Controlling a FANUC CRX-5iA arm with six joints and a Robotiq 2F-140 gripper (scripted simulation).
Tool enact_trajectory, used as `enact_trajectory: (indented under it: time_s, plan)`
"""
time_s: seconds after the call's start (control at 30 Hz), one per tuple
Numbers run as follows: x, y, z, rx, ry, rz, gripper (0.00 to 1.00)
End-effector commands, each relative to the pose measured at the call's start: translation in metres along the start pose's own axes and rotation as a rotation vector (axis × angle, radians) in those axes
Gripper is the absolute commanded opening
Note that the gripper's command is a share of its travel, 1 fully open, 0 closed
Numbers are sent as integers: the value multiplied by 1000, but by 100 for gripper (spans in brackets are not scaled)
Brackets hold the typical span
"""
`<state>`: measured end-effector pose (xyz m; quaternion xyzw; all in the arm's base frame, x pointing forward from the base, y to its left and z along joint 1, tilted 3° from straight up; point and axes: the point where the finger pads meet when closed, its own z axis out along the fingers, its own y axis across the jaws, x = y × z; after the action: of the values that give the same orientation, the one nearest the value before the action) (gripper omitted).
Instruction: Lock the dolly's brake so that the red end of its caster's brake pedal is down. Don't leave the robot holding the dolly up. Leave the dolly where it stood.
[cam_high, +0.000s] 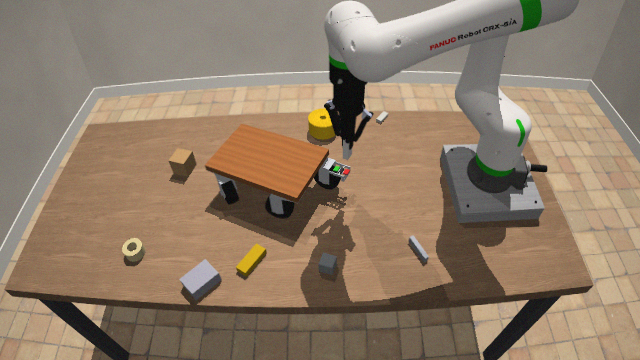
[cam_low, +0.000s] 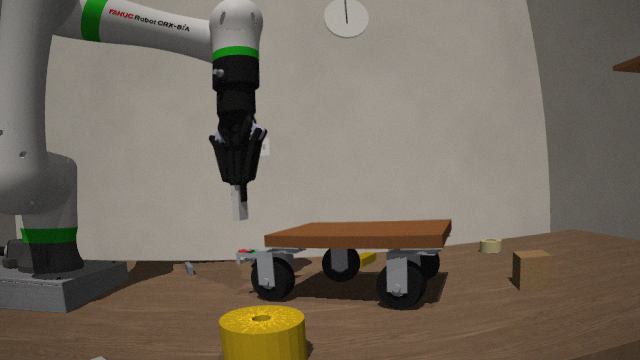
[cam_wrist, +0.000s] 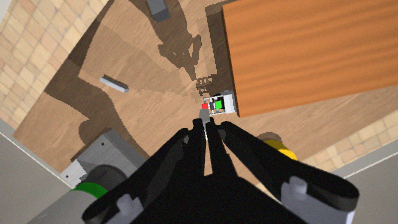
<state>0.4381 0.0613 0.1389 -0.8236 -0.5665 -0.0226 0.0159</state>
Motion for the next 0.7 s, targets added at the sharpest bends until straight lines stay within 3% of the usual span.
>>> enact_trajectory:
  time_s: [0.0, 0.67]
  plan:
    - [0, 0, 6, 0, 0, 0, 0]
    - [1, 1, 43, 0, 0, 0, 0]
